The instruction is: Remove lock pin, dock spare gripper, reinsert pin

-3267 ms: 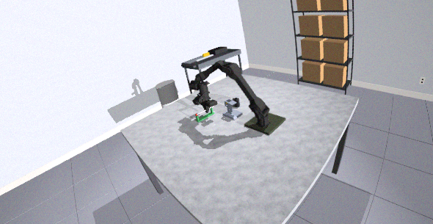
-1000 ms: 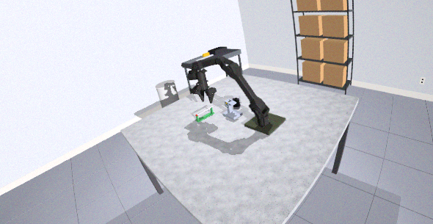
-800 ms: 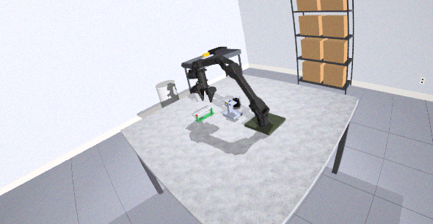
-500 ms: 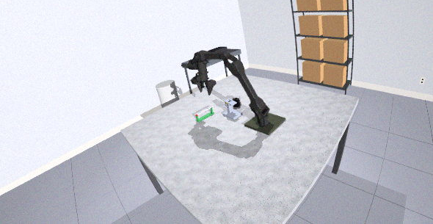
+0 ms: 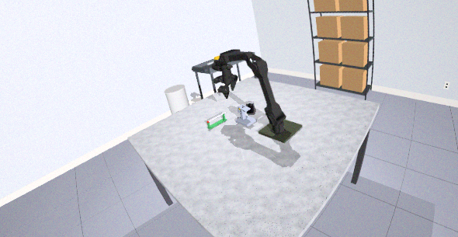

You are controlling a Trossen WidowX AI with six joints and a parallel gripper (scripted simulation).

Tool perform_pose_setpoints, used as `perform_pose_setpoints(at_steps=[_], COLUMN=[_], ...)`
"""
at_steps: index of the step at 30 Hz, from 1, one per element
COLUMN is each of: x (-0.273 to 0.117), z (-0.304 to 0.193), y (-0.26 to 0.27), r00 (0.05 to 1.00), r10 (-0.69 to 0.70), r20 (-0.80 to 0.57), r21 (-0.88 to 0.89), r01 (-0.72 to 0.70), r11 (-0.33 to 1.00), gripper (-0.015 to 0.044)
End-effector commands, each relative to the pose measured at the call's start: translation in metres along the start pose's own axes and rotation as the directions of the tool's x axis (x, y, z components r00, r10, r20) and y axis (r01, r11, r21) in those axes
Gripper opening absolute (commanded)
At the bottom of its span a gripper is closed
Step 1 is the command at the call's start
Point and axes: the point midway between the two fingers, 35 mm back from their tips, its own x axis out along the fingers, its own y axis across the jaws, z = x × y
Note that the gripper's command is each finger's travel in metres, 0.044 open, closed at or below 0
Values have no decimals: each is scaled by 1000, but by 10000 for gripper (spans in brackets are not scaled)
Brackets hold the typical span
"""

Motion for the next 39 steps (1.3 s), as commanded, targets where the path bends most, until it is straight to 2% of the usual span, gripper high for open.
perform_pose_setpoints(at_steps=[1,4,7,8,22,34,39], x=[6,9,13,13,16,74,81], z=[-46,-70,-83,-85,-86,-95,-98], y=[-47,-66,-83,-85,-85,-75,-73], r00=[983,962,941,938,937,938,938], r10=[-186,-273,-338,-345,-347,-346,-346], r20=[2,-11,-27,-30,-30,-30,-30], r21=[638,861,964,972,973,973,973], r01=[142,148,114,108,107,107,107], r11=[757,487,241,210,204,204,204], gripper=[440,440,440,440,440,440,440])
